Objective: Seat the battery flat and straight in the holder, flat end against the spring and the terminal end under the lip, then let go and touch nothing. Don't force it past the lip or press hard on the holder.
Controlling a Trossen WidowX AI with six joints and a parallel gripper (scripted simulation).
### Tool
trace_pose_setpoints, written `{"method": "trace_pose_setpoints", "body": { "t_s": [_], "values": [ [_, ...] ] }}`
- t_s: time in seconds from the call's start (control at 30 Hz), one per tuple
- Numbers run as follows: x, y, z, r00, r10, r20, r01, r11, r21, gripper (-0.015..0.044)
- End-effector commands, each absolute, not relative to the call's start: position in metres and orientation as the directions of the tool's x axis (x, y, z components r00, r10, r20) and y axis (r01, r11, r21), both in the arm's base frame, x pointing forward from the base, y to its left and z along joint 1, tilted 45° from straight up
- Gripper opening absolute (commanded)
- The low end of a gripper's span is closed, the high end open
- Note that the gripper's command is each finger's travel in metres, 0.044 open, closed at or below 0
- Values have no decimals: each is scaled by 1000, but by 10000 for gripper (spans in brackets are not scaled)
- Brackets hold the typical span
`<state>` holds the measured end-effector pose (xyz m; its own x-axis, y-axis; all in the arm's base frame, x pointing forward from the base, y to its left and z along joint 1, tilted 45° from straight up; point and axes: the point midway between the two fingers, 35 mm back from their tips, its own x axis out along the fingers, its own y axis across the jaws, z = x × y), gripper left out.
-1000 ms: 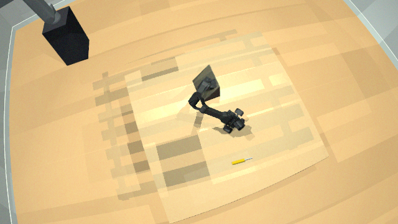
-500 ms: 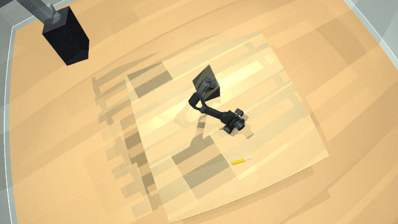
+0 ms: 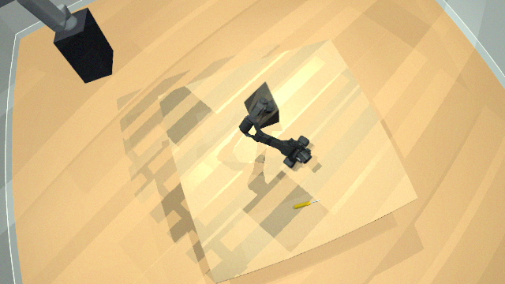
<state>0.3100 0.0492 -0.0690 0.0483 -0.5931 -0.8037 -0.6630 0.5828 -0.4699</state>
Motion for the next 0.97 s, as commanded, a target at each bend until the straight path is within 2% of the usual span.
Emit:
{"method": "trace_pose_setpoints", "body": {
  "t_s": [0.0,0.17,0.93],
  "values": [
    [309,73,-48,60,-583,-810,-660,586,-471,309],
    [301,98,-21,60,-582,-811,-657,589,-471,440],
    [301,99,-22,60,-582,-811,-657,589,-471,440]
  ]
}}
